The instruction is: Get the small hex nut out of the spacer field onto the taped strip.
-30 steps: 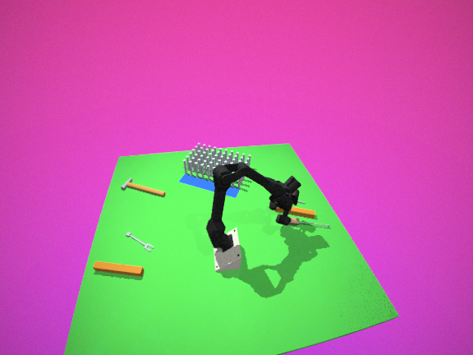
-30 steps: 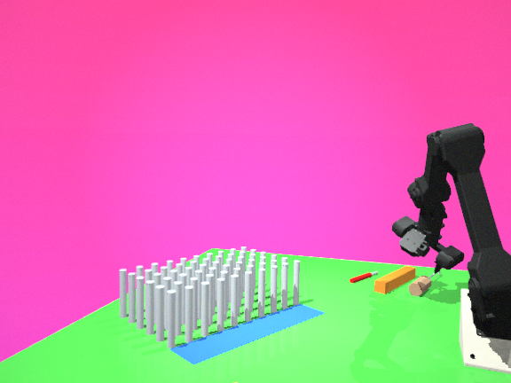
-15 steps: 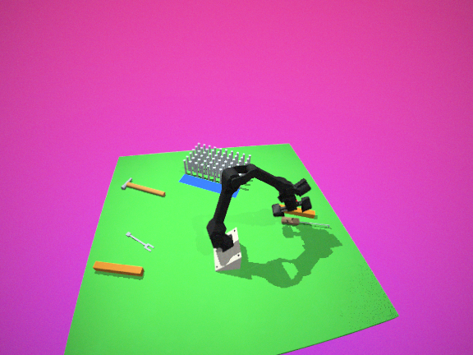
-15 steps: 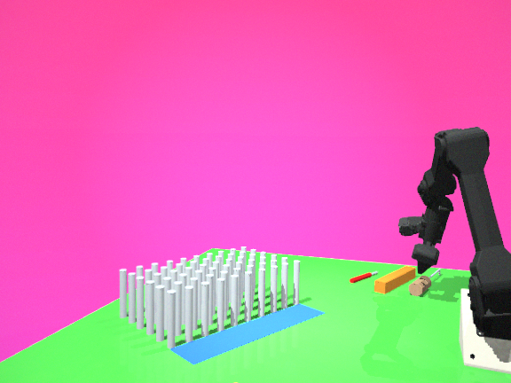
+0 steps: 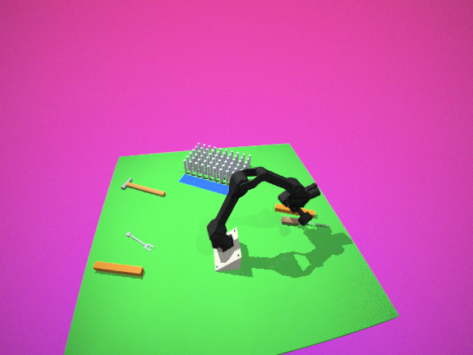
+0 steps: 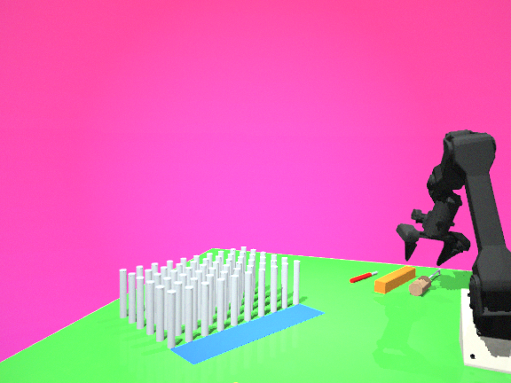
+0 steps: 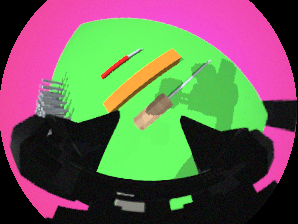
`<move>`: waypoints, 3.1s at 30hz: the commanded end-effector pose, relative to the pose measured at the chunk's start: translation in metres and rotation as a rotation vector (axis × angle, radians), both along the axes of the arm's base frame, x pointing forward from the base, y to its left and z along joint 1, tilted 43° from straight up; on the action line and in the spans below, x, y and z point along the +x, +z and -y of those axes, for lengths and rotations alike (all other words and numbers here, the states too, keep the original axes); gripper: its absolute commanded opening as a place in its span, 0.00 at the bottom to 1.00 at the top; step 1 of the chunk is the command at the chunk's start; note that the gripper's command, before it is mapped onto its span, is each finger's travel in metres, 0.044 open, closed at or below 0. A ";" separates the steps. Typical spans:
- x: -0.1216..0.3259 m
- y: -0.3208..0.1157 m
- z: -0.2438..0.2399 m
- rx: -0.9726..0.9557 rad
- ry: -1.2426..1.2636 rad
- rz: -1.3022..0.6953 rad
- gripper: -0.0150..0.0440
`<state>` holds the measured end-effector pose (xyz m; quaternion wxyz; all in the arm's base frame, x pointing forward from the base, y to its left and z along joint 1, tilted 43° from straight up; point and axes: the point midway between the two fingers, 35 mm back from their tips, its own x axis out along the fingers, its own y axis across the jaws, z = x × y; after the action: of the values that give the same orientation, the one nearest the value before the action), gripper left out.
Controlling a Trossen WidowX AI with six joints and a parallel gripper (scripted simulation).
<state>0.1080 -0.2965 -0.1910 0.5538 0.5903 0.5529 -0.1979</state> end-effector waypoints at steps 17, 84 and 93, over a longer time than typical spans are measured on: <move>-0.003 0.002 0.005 0.373 -0.643 -0.256 0.91; 0.000 -0.051 -0.040 0.373 -0.643 -0.255 0.56; 0.000 -0.029 -0.019 0.372 -0.642 -0.255 0.29</move>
<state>0.1075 -0.2597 -0.2337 0.2653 0.7967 0.4343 -0.3260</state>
